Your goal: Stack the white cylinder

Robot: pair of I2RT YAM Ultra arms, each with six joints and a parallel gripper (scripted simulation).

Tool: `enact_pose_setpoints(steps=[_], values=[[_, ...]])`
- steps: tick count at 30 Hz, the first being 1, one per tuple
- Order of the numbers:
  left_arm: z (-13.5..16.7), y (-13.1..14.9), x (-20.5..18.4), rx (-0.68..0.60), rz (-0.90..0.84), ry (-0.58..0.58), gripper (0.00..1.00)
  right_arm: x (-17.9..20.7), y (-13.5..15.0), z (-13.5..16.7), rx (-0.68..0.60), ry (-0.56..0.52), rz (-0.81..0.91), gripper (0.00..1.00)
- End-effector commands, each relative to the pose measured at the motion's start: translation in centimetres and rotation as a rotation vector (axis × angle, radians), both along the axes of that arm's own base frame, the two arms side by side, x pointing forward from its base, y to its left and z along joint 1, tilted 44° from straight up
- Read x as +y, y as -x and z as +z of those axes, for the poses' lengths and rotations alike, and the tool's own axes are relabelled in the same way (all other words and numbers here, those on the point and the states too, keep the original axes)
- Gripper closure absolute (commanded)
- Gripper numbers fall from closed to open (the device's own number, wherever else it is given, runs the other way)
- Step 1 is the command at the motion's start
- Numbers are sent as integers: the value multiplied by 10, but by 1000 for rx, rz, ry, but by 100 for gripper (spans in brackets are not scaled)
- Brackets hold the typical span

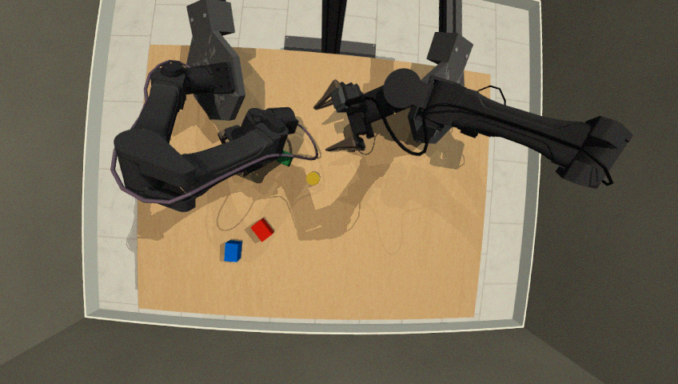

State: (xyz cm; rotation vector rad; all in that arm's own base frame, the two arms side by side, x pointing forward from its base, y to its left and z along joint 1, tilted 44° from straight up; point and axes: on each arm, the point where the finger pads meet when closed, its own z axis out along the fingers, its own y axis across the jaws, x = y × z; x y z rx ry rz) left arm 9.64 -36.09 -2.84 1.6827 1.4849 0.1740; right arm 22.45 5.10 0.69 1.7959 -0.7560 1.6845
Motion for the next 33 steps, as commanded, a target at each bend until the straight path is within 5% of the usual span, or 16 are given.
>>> enact_pose_setpoints(steps=[1,9,17,23,33], values=[[1,3,-3,3,-9,7,0,16,16,-1,-2,9,-16,0],[1,3,-3,3,-9,7,0,47,43,4,-8,0,-17,0],[1,3,-3,3,-9,7,0,42,36,5,16,-6,-45,0],[1,3,-3,3,-9,7,0,31,32,-1,-68,-166,-161,0],[1,3,-3,3,-9,7,0,34,27,12,-318,-625,-160,0]])
